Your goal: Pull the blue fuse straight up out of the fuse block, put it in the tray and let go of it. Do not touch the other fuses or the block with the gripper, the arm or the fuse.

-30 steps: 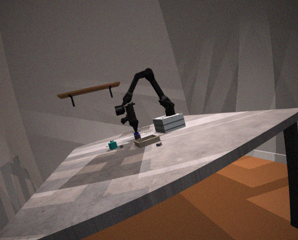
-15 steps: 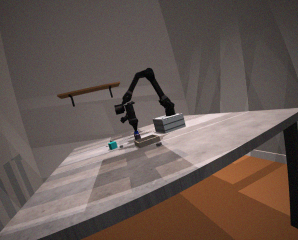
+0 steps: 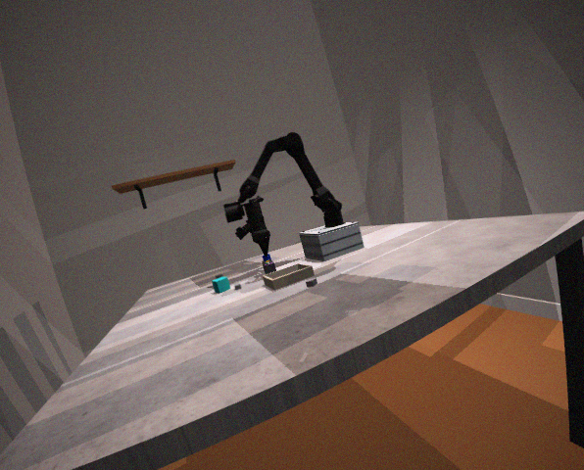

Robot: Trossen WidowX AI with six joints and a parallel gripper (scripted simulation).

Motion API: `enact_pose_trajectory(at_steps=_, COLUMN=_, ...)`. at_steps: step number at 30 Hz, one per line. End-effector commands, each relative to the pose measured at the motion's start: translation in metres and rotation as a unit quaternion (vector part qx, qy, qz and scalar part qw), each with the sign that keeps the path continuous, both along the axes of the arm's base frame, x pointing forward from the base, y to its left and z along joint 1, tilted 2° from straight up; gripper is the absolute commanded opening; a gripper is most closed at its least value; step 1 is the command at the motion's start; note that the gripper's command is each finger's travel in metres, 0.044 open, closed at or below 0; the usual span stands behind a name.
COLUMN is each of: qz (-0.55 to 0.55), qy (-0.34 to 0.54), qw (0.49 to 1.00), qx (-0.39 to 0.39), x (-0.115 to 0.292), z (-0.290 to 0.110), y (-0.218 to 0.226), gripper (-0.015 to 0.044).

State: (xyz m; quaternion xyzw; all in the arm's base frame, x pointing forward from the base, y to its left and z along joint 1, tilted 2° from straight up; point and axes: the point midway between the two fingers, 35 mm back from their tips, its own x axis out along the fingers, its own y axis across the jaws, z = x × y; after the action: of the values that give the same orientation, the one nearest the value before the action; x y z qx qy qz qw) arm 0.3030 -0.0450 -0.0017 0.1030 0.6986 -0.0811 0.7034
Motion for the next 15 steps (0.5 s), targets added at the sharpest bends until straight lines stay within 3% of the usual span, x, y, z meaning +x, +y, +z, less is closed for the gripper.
enact_pose_trajectory(at_steps=1, qz=0.002, qy=-0.001, qw=1.0, qx=0.001, x=0.0, z=0.003, y=0.0, gripper=0.0)
enact_pose_trajectory(at_steps=15, qz=0.002, qy=-0.001, qw=1.0, qx=0.001, x=0.0, z=0.017, y=0.0, gripper=0.0)
